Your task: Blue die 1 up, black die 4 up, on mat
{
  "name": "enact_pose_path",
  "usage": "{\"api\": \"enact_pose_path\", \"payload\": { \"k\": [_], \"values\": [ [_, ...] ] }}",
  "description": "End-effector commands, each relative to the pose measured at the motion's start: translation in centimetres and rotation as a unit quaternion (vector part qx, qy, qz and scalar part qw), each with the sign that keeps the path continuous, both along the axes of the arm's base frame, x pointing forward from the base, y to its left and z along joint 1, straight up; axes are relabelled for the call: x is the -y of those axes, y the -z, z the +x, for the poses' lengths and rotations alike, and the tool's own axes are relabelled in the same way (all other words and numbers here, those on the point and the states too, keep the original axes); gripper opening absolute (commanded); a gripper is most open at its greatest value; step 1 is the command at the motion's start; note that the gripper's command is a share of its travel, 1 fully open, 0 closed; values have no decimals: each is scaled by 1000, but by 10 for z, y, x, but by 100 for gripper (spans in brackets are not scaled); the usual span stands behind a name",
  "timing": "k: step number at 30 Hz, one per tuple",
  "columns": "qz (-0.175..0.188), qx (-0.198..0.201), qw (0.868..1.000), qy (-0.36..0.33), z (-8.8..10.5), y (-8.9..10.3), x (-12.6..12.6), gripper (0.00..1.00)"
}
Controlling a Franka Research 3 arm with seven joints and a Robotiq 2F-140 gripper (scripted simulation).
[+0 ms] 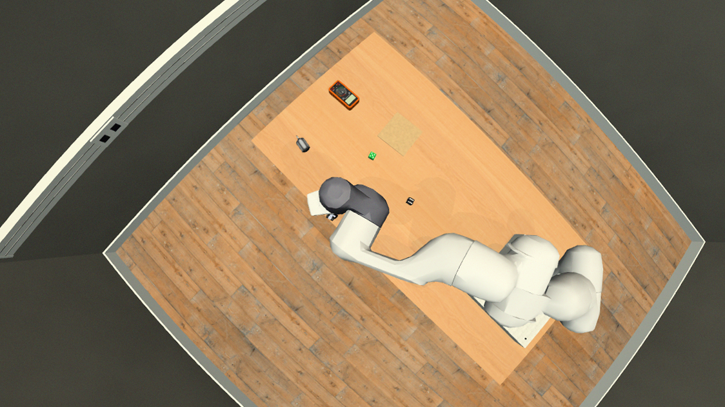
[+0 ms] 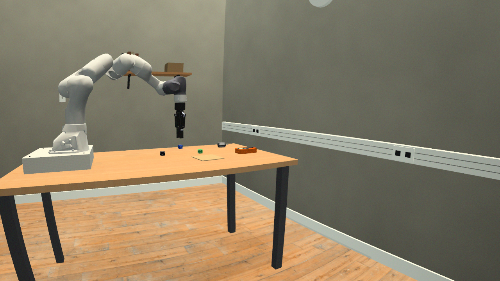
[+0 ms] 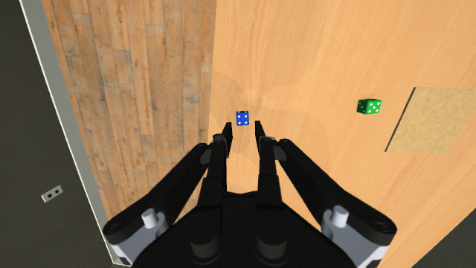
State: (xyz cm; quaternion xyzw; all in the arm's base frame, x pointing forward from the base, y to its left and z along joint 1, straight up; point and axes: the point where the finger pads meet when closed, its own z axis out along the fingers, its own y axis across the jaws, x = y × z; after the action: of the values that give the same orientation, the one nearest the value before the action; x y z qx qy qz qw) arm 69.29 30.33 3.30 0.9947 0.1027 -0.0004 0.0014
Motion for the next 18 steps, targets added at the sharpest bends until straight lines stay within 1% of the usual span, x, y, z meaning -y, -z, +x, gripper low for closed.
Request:
{"api": "enact_pose_path", "payload": {
  "k": [1,4,18],
  "values": [
    [2,1,1000,3,1,6,-2,32],
    [2,1,1000,3,1,7,-2,32],
    [2,1,1000,3,1,29,-2,32]
  ]
}}
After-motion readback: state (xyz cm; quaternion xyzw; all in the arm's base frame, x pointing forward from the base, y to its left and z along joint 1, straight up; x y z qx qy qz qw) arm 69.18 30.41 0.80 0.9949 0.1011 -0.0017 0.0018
